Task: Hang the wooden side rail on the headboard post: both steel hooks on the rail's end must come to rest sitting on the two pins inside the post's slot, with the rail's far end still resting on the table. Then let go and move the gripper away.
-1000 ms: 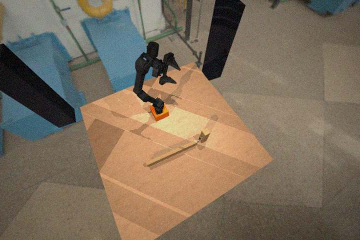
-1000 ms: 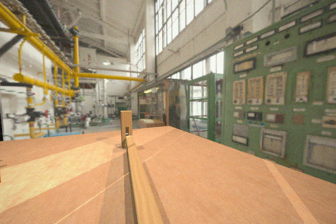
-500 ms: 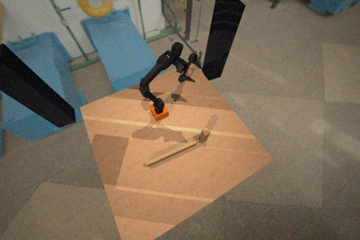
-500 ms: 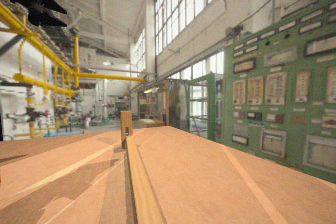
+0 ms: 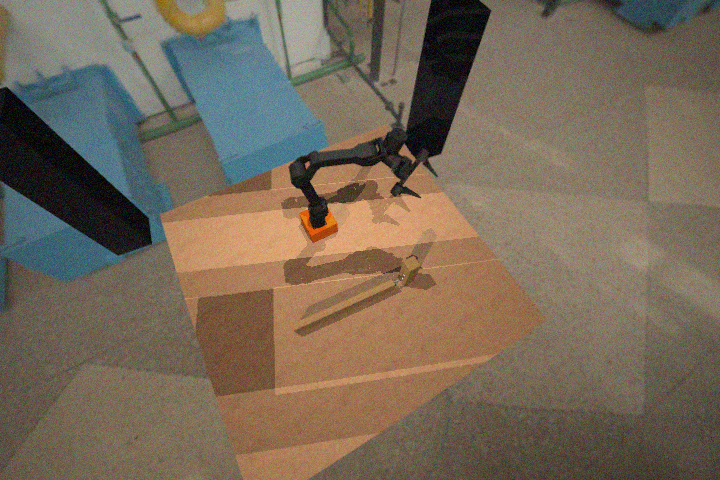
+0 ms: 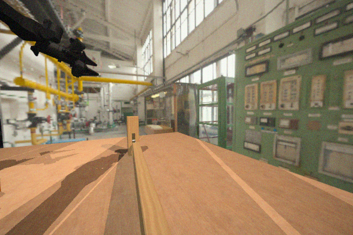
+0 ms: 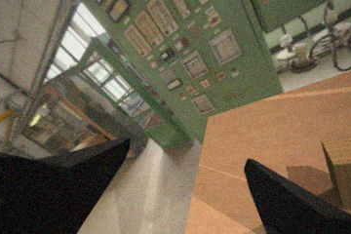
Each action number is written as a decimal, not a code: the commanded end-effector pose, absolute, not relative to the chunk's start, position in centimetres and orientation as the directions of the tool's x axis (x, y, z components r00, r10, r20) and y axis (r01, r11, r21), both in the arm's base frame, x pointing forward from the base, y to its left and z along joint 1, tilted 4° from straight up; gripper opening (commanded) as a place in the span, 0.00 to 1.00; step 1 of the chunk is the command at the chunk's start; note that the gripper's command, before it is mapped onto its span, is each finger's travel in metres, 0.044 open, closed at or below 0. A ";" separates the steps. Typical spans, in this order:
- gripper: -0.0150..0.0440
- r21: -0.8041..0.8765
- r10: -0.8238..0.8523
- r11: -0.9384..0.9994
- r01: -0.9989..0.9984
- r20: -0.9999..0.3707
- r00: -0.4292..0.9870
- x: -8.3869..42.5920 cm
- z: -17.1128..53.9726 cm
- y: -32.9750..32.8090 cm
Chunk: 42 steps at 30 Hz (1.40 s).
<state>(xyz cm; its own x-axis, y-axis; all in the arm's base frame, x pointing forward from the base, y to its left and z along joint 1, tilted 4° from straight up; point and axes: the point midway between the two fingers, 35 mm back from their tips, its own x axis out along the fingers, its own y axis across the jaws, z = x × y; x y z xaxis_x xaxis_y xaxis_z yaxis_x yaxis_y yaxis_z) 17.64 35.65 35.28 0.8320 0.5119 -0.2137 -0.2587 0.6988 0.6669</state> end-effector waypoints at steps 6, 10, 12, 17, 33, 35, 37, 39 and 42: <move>1.00 0.559 0.509 0.773 -0.300 -0.264 0.819 23.3 25.2 36.1; 1.00 0.510 0.509 0.798 -0.322 -0.284 0.812 25.5 20.6 34.8; 1.00 0.486 0.509 0.808 -0.332 -0.294 0.809 26.4 18.4 33.8; 1.00 0.426 0.510 0.830 -0.361 -0.317 0.800 28.0 13.3 30.6; 1.00 0.122 0.496 0.867 -0.482 -0.286 0.820 28.2 5.3 18.1; 1.00 0.073 0.479 0.875 -0.479 -0.277 0.833 27.6 4.9 16.2; 1.00 0.055 0.473 0.877 -0.478 -0.274 0.837 27.3 4.8 15.6; 1.00 0.055 0.473 0.877 -0.478 -0.274 0.837 27.3 4.8 15.6; 1.00 0.055 0.473 0.877 -0.478 -0.274 0.837 27.3 4.8 15.6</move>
<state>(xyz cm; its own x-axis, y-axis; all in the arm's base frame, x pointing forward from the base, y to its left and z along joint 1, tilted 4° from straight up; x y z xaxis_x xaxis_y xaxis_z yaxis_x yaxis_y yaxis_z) 27.50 15.77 4.90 0.8384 0.4708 -0.2747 -0.4725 0.8790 0.0646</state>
